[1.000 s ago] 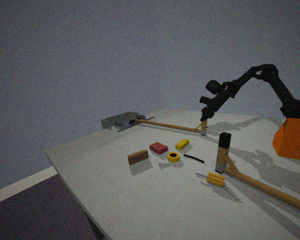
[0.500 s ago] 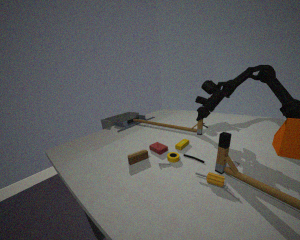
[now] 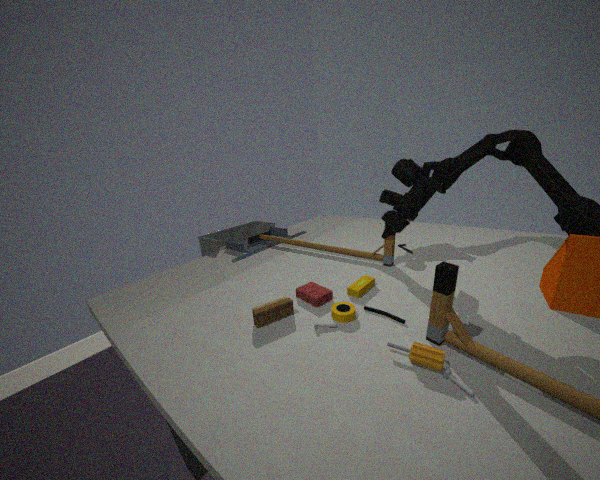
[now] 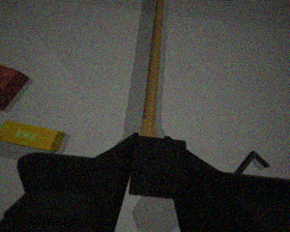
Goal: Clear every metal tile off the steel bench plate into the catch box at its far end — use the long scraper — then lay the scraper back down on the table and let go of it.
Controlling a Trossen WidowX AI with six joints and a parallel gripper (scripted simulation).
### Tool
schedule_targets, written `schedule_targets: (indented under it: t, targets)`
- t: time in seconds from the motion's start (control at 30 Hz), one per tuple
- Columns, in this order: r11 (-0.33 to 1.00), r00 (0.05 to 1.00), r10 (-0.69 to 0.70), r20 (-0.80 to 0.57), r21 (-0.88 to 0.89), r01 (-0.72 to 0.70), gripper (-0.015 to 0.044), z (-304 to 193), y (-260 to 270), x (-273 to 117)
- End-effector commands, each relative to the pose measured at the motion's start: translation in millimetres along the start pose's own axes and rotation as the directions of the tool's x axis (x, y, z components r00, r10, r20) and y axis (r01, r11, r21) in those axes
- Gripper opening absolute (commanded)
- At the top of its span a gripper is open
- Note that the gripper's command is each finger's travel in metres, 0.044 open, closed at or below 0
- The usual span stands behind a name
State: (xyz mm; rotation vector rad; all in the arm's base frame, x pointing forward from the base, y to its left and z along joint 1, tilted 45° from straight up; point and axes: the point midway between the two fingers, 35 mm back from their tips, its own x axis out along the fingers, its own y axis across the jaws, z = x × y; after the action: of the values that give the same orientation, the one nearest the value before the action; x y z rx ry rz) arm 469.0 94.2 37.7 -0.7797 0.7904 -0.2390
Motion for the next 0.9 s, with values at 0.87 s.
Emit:
schedule_targets:
  t: [0.87]
  targets:
    - [1.0,1.0,0.003,0.017,0.002,-0.003,0.0,41.2,0.8,23.8]
